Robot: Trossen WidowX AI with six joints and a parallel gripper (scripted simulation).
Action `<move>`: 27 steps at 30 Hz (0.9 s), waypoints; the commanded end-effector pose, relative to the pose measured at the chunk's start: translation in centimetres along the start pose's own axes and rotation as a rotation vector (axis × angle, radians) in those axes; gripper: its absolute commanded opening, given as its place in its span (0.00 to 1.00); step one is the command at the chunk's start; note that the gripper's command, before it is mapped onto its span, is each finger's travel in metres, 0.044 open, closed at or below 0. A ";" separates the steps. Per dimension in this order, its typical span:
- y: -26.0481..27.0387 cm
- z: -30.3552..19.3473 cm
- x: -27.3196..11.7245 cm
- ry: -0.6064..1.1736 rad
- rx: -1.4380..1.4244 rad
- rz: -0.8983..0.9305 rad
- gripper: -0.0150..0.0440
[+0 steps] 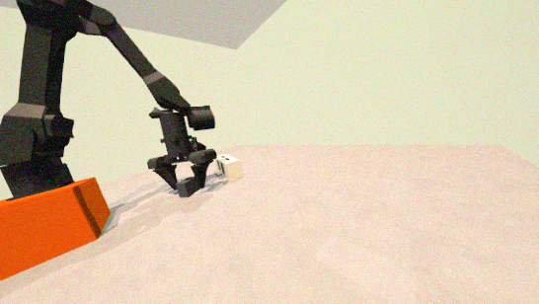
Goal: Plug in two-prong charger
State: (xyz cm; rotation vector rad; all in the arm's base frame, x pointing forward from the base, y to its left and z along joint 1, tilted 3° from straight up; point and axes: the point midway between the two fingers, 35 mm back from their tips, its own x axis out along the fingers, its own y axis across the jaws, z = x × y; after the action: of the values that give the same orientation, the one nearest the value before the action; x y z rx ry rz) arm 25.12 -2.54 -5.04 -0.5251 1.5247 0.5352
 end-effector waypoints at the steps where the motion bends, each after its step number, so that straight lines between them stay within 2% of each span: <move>1: 0.1 -0.1 0.7 0.004 0.002 0.000 1.00; 3: 0.1 -0.1 0.7 0.004 0.002 0.000 1.00; 16: 0.1 0.0 0.4 0.001 -0.001 0.001 0.42; 21: 0.1 0.0 0.4 0.001 -0.001 0.001 0.37; 24: 0.0 0.0 0.0 0.001 0.000 0.001 0.25; 27: 0.0 0.0 -0.8 0.002 0.000 0.001 0.25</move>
State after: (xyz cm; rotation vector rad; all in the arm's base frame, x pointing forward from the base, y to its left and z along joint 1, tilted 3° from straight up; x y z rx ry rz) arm 24.88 -2.50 -5.08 -0.5225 1.5344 0.5400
